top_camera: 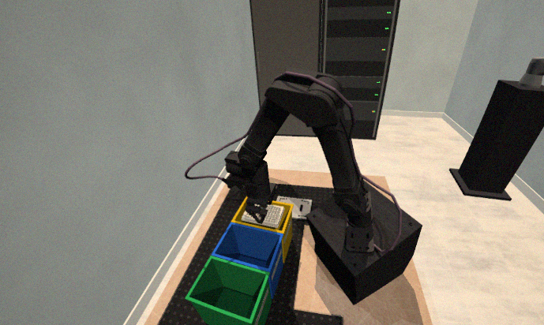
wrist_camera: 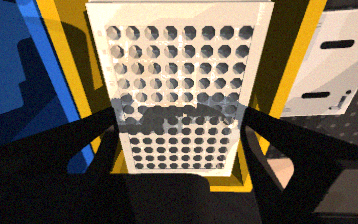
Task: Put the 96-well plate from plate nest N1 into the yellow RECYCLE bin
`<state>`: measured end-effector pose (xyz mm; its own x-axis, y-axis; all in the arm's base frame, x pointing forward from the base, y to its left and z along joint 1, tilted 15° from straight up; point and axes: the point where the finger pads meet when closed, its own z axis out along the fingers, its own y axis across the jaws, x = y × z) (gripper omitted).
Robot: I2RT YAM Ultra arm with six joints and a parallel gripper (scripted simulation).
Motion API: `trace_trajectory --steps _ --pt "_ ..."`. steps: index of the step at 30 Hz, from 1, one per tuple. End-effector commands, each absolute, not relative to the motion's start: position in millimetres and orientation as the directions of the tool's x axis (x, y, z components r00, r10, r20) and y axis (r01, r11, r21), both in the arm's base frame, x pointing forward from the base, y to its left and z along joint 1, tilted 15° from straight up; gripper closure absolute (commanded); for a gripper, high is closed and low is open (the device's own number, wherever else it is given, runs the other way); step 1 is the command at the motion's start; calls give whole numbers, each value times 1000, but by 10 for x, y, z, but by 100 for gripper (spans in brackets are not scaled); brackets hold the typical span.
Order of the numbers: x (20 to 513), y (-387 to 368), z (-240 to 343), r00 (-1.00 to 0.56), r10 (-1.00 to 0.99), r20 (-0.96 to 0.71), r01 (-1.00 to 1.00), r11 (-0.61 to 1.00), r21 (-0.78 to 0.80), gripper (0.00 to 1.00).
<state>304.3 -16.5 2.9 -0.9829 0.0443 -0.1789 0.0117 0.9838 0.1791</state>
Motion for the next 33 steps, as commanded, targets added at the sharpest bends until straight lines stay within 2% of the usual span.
trace_trajectory --steps 1,33 --pt "3096 -189 29 -978 52 -203 17 985 171 100" --pt "3186 -214 -28 -977 54 -209 18 985 170 100"
